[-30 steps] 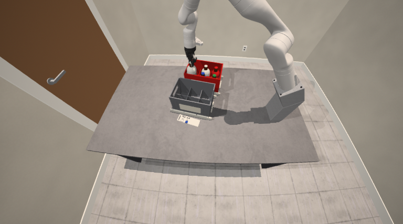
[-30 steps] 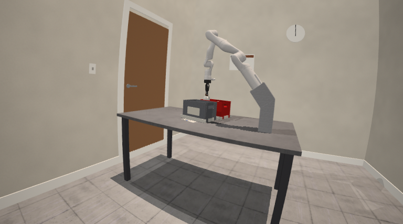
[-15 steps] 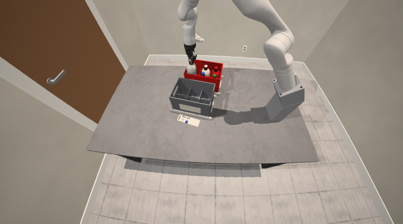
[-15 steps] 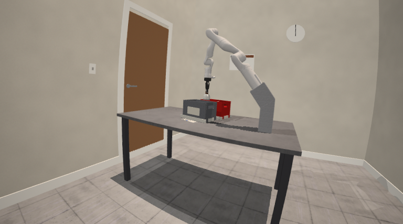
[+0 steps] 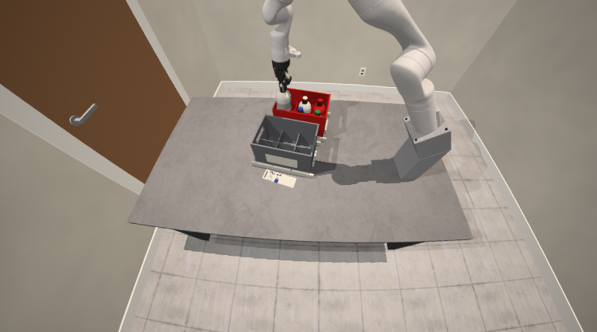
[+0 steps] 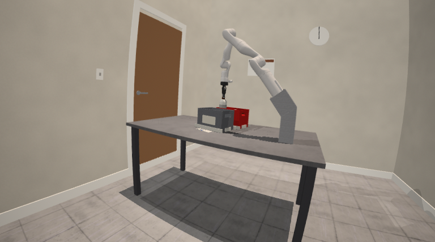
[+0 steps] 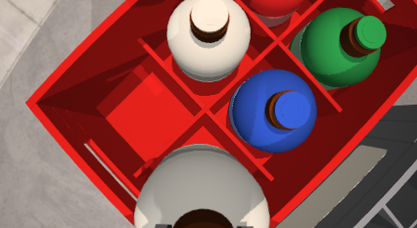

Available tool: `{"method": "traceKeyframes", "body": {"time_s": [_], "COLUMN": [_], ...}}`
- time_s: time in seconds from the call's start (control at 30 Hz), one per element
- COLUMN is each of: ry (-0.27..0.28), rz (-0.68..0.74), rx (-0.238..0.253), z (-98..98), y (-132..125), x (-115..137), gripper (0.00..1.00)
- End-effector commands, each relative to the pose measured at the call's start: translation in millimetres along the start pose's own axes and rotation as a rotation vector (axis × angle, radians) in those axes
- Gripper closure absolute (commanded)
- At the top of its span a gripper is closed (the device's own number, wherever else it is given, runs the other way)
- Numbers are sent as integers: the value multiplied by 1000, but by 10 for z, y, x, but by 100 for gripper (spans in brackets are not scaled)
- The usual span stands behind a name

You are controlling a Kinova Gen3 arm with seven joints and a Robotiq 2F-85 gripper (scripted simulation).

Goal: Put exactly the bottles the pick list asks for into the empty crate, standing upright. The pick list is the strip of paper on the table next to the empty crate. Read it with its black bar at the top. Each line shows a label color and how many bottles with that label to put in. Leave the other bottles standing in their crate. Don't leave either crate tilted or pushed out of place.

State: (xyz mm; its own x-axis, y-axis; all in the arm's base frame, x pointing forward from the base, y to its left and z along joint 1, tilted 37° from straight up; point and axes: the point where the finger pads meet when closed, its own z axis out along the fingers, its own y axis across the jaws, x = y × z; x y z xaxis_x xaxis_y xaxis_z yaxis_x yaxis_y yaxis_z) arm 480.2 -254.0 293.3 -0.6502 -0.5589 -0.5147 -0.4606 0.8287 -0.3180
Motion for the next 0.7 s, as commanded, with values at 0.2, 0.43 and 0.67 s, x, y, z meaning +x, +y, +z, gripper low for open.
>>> {"method": "traceKeyframes", "body": {"time_s": [0.2, 0.43, 0.67], "ry": [0, 0, 0], "rz": [0, 0, 0], "rx": [2, 2, 2], "z": [-140, -240, -357], "y": [-7, -6, -6], "x": [-1, -1, -1], "gripper": [90, 90, 90]}}
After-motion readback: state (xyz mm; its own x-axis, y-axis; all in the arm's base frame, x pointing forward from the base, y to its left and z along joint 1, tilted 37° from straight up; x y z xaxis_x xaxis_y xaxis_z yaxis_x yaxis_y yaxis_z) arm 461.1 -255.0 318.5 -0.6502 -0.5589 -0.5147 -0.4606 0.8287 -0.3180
